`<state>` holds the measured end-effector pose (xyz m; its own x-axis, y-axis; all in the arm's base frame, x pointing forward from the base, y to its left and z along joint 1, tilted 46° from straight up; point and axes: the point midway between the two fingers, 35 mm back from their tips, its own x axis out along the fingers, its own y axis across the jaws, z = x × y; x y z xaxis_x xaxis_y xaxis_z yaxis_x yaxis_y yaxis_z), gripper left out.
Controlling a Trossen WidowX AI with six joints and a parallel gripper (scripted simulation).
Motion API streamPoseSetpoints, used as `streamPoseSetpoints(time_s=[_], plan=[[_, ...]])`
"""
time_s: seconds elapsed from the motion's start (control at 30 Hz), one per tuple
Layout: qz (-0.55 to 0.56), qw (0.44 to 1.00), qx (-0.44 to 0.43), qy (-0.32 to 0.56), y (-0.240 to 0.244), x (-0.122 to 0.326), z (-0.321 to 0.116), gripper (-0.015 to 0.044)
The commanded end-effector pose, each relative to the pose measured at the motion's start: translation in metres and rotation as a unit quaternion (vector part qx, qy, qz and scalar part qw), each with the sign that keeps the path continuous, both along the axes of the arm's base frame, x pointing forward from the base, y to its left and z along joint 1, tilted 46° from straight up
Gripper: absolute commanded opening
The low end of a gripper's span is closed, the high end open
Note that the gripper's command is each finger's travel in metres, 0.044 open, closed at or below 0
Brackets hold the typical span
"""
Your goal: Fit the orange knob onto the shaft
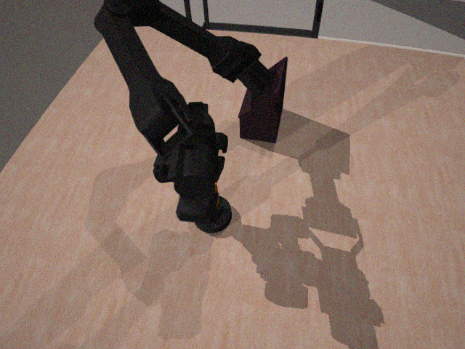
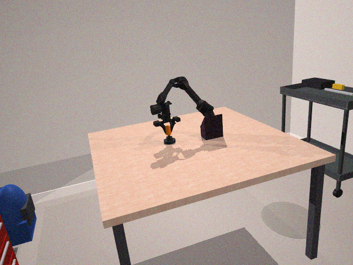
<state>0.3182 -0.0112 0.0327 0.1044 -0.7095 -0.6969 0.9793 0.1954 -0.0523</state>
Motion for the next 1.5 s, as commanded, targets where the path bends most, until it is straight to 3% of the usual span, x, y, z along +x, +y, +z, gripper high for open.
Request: streamPoseSetpoints(time_s=[0.0,0.93,1.17,1.47], plan=[[-0.002,1.000,0.000,-0.003,-0.0005,-0.0017,-0.0004,0.0000],[-0.002,1.000,0.000,-0.003,0.0018,-0.0002,0.0022,0.0000],[-0.071,0.995,0.010,-0.073,0.0015,0.0009,0.0018,0.0000],[-0.075,0.994,0.011,-0.077,-0.0006,-0.0003,-0.0004,0.0000]])
